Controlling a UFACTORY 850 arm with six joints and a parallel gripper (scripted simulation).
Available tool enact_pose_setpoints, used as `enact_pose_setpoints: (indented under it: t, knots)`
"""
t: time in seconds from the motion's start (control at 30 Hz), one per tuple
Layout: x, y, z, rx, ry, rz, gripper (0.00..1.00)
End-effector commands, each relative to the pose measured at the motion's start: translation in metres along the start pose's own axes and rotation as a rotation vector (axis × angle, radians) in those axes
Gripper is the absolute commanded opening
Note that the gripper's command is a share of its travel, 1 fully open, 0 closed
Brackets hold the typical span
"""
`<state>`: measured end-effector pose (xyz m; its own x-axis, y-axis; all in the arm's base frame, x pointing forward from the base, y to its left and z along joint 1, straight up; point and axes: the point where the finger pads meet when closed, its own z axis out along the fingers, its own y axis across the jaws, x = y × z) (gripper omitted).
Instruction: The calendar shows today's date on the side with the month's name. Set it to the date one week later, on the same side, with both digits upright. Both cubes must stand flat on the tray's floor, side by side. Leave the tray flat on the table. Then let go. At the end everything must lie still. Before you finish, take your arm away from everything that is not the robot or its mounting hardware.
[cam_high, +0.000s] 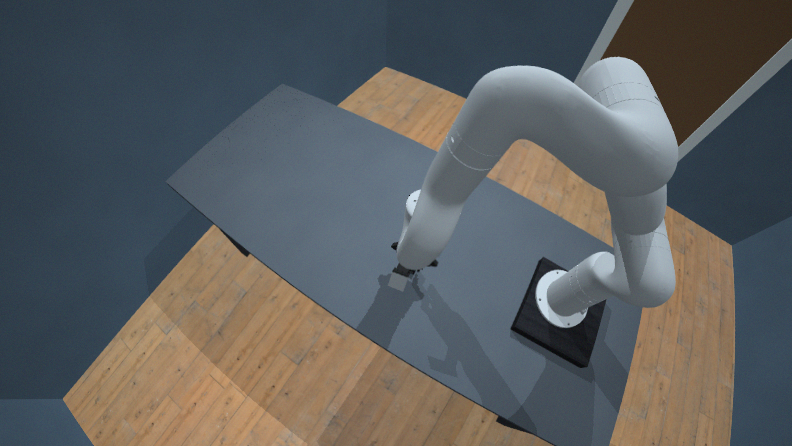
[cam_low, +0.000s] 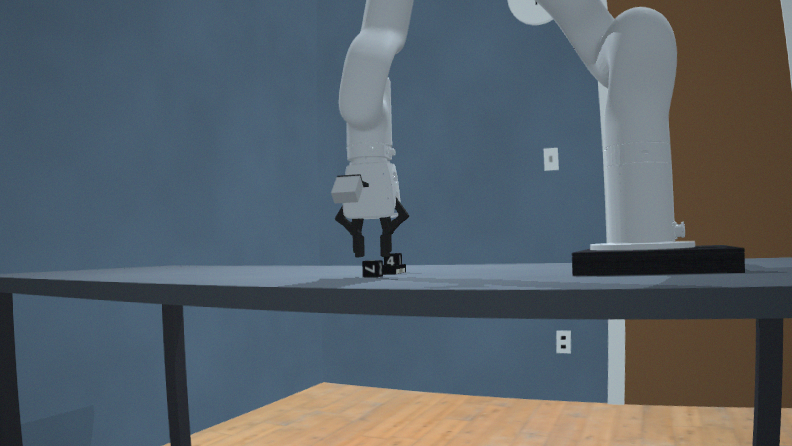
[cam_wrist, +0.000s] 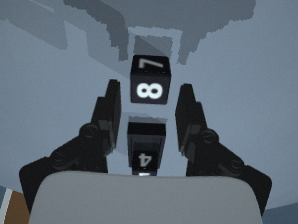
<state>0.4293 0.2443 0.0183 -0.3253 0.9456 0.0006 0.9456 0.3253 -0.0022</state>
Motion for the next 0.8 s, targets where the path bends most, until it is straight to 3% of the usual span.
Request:
enact_pose_setpoints:
  t: [0.0, 0.77]
  knots:
    - [0.0002, 0.0009, -0.0006, -0.002, 0.000, 0.000, 0.47]
    - [0.0002, 0.0009, 0.0078, -0.002, 0.000, 0.000, 0.47]
